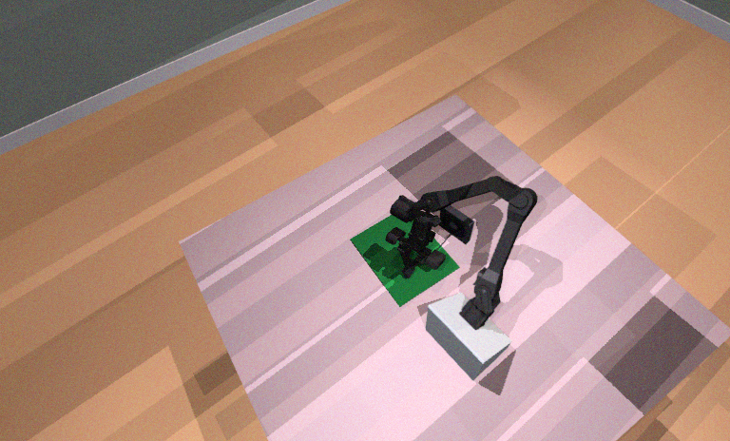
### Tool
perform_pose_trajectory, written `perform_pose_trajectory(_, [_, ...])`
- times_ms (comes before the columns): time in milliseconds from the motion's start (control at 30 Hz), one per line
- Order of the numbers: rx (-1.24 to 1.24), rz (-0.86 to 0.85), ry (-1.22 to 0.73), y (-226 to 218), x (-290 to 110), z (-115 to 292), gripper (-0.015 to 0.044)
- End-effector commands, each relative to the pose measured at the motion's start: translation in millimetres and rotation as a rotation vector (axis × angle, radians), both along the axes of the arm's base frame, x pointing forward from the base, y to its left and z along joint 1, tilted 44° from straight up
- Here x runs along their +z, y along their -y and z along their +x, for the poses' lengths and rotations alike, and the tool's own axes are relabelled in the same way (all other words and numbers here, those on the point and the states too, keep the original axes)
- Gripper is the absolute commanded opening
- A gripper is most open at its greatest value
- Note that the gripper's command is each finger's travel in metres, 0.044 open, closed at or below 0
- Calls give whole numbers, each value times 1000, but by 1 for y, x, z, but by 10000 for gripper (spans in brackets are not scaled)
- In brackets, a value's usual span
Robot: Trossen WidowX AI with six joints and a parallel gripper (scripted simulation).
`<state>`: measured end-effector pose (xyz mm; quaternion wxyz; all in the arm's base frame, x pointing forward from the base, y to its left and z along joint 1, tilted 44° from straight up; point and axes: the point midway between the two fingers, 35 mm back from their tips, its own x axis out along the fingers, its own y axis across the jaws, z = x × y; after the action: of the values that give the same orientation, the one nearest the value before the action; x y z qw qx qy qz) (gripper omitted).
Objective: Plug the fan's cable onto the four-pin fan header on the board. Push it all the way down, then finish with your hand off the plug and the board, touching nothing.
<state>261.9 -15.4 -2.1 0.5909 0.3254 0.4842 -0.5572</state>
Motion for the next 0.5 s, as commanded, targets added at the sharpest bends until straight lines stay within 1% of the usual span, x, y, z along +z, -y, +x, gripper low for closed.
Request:
perform_pose_trajectory(0, [-1, 7, 10, -9, 10, 1, 0])
perform_pose_trajectory(467, [5, 4, 4, -36, 39, -4, 0])
